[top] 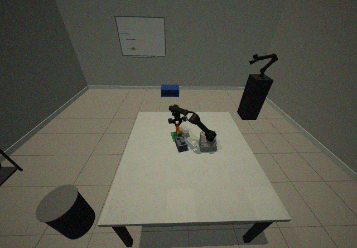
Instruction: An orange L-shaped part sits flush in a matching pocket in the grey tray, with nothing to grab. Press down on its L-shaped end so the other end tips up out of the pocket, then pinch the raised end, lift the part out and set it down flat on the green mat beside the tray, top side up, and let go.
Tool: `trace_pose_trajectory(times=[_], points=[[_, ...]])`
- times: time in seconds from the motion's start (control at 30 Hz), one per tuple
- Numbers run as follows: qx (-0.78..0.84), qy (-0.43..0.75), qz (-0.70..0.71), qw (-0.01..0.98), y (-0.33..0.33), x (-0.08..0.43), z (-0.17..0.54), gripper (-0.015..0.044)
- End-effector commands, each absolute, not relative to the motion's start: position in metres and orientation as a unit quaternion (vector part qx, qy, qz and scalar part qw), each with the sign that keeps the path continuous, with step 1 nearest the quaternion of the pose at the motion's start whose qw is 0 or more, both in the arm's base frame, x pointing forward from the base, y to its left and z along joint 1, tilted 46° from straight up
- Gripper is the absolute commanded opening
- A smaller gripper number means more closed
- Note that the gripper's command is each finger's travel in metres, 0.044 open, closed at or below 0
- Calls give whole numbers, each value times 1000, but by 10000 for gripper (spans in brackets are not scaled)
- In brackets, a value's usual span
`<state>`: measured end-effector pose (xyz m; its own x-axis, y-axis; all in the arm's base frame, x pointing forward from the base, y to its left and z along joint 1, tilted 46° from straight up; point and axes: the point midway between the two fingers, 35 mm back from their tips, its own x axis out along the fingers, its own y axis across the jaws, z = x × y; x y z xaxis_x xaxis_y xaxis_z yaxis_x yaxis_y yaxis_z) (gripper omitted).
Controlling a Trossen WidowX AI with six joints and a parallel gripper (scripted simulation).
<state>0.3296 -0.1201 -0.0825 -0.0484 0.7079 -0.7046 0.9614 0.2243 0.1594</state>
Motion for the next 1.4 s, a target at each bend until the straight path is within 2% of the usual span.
trace_pose_trajectory(times=[0.0,0.33,1.37], points=[[593,701,-182,352,-132,333,-94,0],[593,701,-182,352,-139,335,-103,0],[594,701,-181,352,-106,333,-136,0]])
